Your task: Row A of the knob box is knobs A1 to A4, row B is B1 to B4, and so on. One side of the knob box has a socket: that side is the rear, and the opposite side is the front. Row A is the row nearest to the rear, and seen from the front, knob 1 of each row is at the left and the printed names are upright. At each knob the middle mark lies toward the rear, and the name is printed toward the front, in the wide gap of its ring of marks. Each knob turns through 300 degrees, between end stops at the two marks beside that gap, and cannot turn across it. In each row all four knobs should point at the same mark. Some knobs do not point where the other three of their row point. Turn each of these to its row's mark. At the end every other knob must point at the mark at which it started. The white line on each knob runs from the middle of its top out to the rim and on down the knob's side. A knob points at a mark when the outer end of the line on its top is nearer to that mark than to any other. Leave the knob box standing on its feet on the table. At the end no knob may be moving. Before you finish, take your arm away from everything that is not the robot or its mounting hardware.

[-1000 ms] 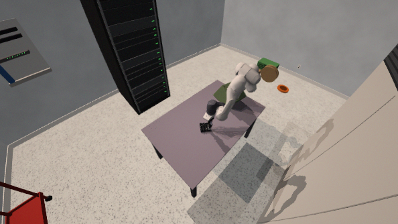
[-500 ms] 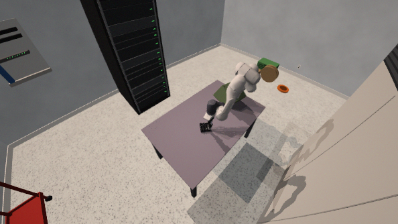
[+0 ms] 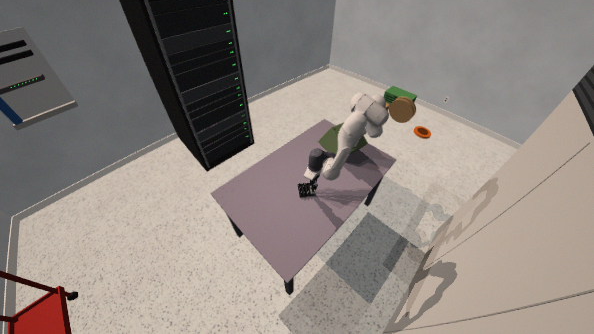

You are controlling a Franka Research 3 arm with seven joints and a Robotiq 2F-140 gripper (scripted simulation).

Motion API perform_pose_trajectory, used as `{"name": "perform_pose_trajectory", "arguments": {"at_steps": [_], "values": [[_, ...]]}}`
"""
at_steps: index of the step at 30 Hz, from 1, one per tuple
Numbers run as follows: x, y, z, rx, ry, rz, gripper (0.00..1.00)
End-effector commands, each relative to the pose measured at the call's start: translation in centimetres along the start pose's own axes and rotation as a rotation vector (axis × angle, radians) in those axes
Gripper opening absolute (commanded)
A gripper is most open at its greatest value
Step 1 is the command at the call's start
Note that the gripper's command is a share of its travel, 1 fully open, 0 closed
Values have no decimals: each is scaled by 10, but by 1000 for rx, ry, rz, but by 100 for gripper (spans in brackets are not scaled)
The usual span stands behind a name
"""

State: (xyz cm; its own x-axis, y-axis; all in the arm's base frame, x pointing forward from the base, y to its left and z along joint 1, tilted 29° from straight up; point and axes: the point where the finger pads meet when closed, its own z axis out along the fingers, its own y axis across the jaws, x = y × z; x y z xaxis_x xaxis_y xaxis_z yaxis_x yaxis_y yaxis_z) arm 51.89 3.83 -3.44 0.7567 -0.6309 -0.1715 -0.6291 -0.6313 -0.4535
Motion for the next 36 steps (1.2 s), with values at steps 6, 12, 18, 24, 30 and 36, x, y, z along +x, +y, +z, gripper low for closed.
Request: {"name": "perform_pose_trajectory", "arguments": {"at_steps": [6, 12, 18, 24, 30, 36], "values": [[0, 1, 0, -1, 1, -7, 12], [0, 1, 0, -1, 1, -7, 12], [0, 1, -2, -1, 1, -7, 12], [0, 1, -15, -1, 1, -7, 12], [0, 1, -27, -1, 1, -7, 12], [0, 1, -37, -1, 1, -7, 12]]}}
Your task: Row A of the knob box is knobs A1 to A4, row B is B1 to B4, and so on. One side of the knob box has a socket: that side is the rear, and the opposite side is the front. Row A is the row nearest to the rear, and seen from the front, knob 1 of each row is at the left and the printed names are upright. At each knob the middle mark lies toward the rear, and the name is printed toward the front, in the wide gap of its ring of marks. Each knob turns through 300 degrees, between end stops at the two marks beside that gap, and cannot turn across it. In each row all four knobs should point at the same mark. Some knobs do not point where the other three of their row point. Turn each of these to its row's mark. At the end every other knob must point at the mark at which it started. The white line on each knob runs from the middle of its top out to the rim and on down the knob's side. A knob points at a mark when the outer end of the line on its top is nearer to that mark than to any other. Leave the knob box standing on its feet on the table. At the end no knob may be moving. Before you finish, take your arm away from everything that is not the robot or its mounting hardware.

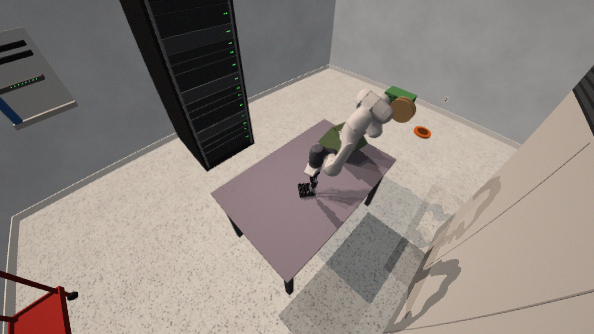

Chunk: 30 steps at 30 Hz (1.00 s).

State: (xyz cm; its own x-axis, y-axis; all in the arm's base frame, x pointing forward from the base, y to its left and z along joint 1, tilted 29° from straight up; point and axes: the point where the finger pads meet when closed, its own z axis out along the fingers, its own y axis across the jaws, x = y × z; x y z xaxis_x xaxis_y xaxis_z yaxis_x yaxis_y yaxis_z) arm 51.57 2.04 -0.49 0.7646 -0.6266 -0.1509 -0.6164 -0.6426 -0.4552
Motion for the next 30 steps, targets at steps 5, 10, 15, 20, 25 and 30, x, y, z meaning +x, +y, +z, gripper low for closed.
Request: {"name": "perform_pose_trajectory", "arguments": {"at_steps": [5, 10, 15, 20, 25, 30], "values": [[-4, 1, -3, 0, -14, 10, 12], [-4, 1, -3, 0, -14, 10, 12], [-4, 1, -3, 0, -14, 12, 12], [-4, 1, -5, -2, -14, 184, 12], [-4, 2, -5, -2, -14, 237, 12], [-4, 2, -6, -3, -14, 346, 12]]}}
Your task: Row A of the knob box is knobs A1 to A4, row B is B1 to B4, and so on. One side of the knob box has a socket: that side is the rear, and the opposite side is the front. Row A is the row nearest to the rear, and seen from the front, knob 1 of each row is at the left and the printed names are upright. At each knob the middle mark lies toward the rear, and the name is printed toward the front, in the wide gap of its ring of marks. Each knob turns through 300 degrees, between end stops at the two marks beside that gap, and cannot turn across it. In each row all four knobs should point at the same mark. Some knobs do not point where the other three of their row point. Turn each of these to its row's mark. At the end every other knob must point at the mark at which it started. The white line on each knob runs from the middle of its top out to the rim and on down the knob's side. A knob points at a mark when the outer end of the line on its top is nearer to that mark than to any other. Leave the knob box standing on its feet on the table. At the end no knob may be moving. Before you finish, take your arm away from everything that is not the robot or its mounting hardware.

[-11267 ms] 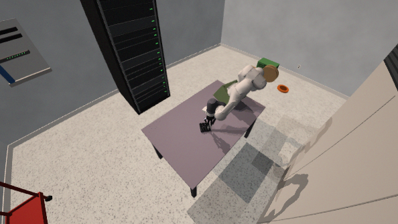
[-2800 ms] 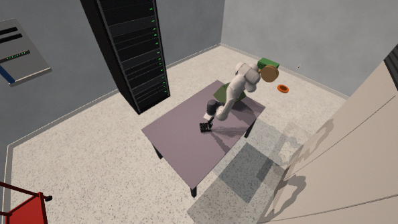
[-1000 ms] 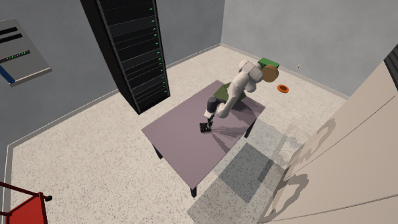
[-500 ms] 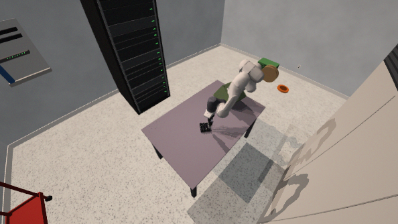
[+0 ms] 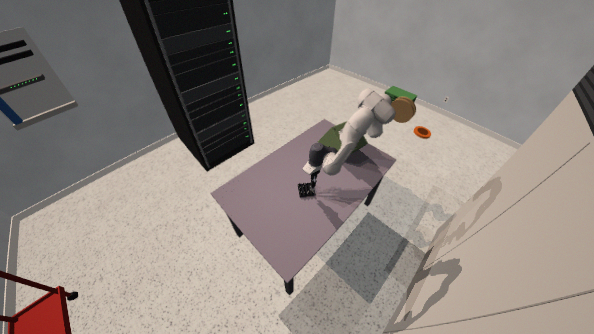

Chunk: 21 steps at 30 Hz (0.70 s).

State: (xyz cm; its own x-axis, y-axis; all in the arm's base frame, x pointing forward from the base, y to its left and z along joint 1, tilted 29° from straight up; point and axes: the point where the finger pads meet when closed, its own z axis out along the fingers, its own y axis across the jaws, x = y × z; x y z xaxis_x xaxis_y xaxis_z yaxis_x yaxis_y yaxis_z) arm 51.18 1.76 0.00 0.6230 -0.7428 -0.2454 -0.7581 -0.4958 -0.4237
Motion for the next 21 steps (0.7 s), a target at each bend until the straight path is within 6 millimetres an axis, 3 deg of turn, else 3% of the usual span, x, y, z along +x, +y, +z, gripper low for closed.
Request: {"name": "perform_pose_trajectory", "arguments": {"at_steps": [1, 21], "values": [[-2, 0, 0, -15, -7, 155, 12], [-2, 0, -3, -16, -5, 455, 12]]}}
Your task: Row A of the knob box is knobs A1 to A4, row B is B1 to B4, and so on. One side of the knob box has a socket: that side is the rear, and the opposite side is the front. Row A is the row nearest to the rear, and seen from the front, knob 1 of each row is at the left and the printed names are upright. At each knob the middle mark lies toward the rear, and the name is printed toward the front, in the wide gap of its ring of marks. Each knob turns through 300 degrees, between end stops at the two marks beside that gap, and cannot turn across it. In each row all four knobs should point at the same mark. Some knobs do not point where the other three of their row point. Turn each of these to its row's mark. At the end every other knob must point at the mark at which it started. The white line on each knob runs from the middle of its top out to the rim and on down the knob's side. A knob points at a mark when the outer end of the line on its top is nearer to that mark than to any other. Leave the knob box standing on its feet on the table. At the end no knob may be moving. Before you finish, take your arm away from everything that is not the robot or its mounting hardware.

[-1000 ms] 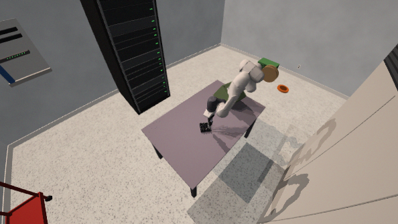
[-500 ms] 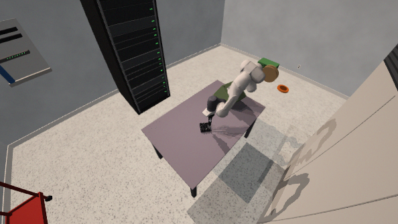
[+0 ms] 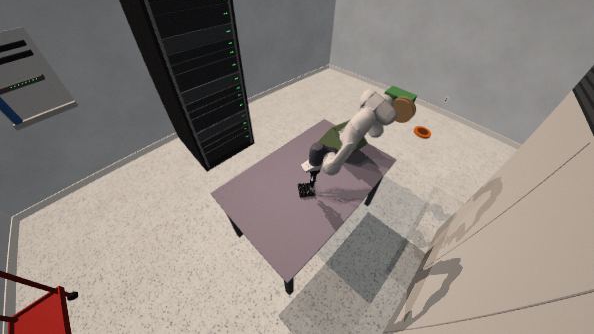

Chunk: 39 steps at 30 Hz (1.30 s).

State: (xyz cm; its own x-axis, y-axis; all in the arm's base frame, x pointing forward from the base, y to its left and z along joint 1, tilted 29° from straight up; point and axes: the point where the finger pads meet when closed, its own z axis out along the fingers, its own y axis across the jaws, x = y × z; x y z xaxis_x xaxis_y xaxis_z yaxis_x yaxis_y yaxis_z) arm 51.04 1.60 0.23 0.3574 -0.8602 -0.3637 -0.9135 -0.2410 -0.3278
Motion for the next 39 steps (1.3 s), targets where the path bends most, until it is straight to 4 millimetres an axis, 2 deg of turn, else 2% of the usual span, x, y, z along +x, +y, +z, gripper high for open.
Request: {"name": "perform_pose_trajectory", "arguments": {"at_steps": [1, 39], "values": [[-2, 0, -1, -18, -3, 155, 12], [-2, 0, -6, -18, 2, 712, 12]]}}
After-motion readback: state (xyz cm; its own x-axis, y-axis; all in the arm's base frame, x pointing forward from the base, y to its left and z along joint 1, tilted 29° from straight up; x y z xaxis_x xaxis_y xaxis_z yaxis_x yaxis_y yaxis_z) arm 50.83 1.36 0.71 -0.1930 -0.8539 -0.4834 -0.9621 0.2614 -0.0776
